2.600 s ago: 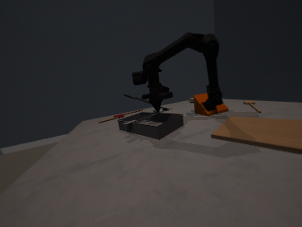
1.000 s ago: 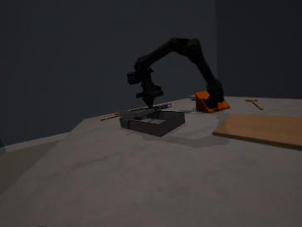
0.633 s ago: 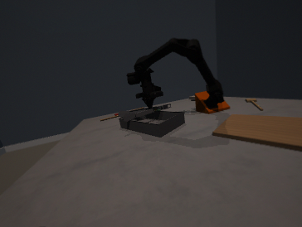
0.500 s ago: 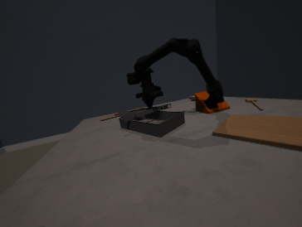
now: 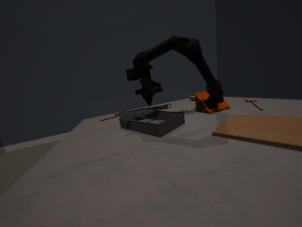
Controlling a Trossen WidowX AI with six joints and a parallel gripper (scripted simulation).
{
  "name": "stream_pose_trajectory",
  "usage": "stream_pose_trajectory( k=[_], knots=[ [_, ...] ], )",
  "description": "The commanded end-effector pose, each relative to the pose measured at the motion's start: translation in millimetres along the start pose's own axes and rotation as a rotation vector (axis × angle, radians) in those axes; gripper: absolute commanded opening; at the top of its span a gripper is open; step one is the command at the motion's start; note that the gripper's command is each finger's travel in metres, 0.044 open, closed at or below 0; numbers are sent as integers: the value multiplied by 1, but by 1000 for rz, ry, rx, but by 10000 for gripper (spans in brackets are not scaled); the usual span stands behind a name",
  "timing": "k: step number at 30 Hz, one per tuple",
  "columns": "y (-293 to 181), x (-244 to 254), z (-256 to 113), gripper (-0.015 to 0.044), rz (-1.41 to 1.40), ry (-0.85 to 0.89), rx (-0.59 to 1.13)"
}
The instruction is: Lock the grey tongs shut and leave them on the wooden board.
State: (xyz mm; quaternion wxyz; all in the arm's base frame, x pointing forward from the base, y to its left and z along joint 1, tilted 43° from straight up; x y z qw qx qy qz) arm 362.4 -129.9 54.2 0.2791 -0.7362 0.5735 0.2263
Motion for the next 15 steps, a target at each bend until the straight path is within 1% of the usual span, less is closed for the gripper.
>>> stream_pose_trajectory(
  k=[1,3,4,6,7,15],
  knots=[
    [3,2,-53,60,27,39,40],
    [7,0,-74,113,41,50,52],
    [7,-1,-76,139,43,51,54],
    [7,-1,-76,191,43,51,54],
    [5,2,-65,217,38,48,59],
    [7,2,-72,427,40,57,71]
  ],
)
Point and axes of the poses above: the point midway between the two fingers, 35 mm back from their tips, its own z axis out along the fingers, its own x axis across the jaws, y = z × x, the point moved 5 cm from there along -z, back along the fingers, and after that the axes turned 9 degrees about z, right-handed, at the moved point
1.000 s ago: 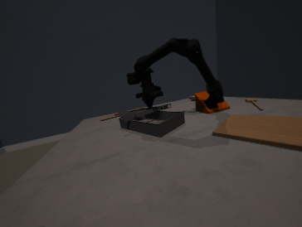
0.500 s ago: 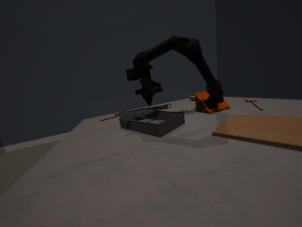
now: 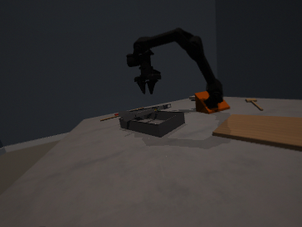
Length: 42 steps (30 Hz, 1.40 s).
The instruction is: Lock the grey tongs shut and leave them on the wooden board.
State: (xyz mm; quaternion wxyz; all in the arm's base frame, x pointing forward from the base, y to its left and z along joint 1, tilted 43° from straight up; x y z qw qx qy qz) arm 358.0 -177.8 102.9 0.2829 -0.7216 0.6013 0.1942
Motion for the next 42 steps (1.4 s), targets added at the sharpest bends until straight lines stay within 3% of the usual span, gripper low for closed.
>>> stream_pose_trajectory(
  k=[1,7,20,42],
  knots=[
    [0,0,0,440,0,0,0],
    [-2,7,38,440,188,-36,-80],
    [-2,7,40,440,188,-35,-80],
    [-3,7,76,440,187,-35,-79]
  ],
)
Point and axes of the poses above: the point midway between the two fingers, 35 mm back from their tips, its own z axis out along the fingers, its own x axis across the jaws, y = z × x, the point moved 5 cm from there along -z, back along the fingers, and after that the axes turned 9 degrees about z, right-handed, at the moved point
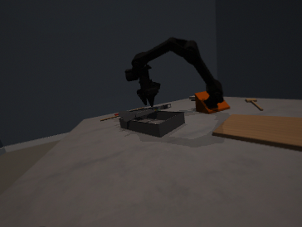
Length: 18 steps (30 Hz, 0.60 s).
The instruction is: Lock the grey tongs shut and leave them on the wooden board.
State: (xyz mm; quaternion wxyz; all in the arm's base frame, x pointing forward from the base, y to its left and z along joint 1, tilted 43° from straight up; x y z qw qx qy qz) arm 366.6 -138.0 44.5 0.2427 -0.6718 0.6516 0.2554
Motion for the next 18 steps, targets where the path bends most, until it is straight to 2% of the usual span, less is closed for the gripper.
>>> stream_pose_trajectory(
  k=[1,18],
  knots=[
    [-1,0,7,440,4,-4,5],
    [0,-1,34,440,4,-6,5]
  ],
)
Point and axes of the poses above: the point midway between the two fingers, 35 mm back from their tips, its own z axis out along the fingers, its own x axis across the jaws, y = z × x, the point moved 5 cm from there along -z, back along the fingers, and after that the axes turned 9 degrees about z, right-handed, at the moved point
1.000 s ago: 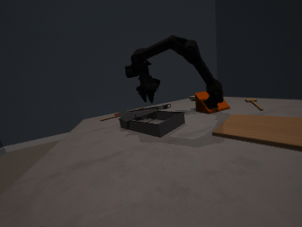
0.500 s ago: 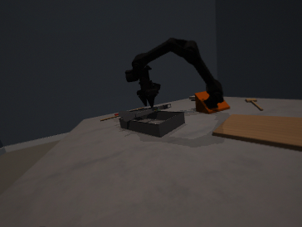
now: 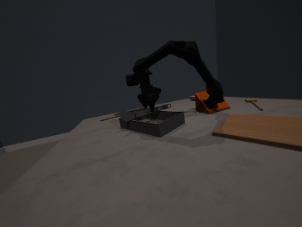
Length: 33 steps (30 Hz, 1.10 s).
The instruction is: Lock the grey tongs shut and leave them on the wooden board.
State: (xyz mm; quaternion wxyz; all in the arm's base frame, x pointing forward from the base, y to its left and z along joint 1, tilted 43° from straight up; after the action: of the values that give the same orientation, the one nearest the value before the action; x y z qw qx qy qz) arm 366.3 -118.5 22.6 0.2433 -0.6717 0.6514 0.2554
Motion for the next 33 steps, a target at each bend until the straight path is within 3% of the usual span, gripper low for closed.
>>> stream_pose_trajectory(
  k=[1,22,33],
  knots=[
    [0,-1,7,440,4,-5,5],
    [4,-3,38,440,3,-8,4],
    [3,-2,35,367,-1,-3,-1]
  ],
)
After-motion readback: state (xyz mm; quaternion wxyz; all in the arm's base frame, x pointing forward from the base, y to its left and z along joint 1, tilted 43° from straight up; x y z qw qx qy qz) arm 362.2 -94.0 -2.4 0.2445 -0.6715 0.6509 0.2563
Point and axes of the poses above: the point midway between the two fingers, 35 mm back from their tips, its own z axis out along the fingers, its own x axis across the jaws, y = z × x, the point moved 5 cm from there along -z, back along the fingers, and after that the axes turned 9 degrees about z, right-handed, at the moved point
